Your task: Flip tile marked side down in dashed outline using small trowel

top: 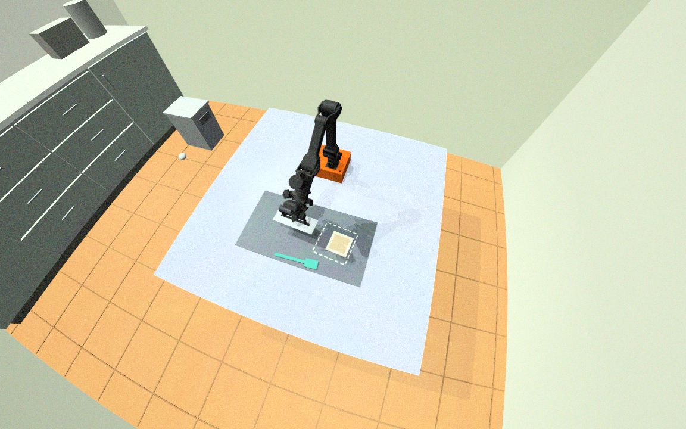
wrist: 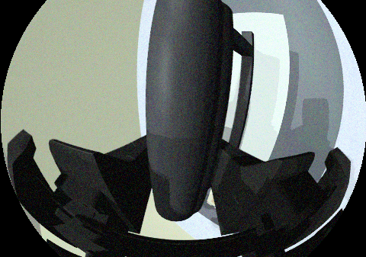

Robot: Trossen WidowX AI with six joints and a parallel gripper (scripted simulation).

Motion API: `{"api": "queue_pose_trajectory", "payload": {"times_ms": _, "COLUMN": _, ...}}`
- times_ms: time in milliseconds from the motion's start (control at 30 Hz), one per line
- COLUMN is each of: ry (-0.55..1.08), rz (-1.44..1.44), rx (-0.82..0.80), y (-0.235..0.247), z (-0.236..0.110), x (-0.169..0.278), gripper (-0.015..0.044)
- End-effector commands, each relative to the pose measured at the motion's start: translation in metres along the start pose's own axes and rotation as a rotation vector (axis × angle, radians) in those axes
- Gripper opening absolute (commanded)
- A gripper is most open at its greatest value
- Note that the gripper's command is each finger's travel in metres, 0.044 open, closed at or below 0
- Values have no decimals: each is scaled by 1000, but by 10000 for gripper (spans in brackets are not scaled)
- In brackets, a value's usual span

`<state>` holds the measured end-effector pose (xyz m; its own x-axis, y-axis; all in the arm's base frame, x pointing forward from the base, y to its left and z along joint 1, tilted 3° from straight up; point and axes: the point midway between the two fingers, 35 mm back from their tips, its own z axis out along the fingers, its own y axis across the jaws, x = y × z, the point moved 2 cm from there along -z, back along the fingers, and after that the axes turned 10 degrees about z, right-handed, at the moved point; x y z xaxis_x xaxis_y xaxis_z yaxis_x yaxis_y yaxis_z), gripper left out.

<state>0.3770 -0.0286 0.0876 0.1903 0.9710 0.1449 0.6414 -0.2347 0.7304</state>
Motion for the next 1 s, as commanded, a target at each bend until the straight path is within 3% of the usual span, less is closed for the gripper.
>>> {"api": "queue_pose_trajectory", "payload": {"times_ms": 0, "ry": 5, "rz": -6, "rx": -14, "y": 5, "z": -1, "x": 1, "gripper": 0}}
{"api": "queue_pose_trajectory", "payload": {"times_ms": 733, "ry": -4, "rz": 5, "rx": 4, "y": 0, "z": 0, "x": -1, "gripper": 0}}
{"api": "queue_pose_trajectory", "payload": {"times_ms": 967, "ry": -132, "rz": 172, "rx": 56, "y": 4, "z": 15, "x": -18, "gripper": 0}}
